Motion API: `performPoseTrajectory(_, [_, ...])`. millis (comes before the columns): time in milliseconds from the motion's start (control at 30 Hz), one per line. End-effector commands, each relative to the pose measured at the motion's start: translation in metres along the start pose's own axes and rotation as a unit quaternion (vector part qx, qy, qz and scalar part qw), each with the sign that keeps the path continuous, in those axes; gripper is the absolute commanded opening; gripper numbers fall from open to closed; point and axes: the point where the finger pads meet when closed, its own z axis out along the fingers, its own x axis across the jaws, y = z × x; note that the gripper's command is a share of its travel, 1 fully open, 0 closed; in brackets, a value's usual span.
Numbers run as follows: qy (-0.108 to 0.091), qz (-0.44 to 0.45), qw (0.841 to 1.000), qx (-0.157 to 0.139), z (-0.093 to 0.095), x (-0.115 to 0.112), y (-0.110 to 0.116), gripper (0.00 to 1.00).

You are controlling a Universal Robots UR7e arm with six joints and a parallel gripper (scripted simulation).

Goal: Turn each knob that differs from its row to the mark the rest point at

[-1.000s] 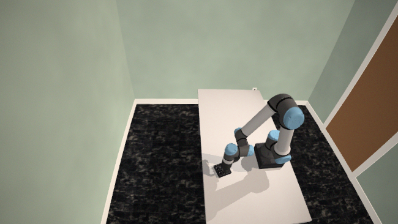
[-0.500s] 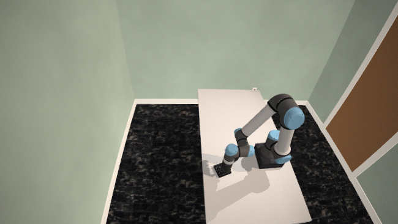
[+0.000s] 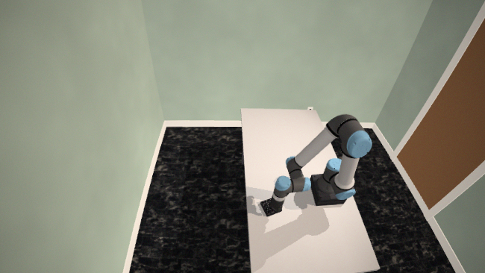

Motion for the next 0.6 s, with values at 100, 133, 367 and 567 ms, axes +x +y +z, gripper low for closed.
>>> performPoseTrajectory(100, [0.0,-0.093,0.996,-0.001,-0.0004,-0.0003,0.0003,0.3])
performPoseTrajectory(133, [0.0,-0.104,0.995,-0.001,-0.0004,-0.0003,0.0003,0.3])
performPoseTrajectory(367, [0.0,-0.161,0.987,-0.001,-0.0004,-0.0003,0.0003,0.3])
performPoseTrajectory(567, [0.0,-0.229,0.973,-0.001,-0.0004,-0.0003,0.0003,0.3])
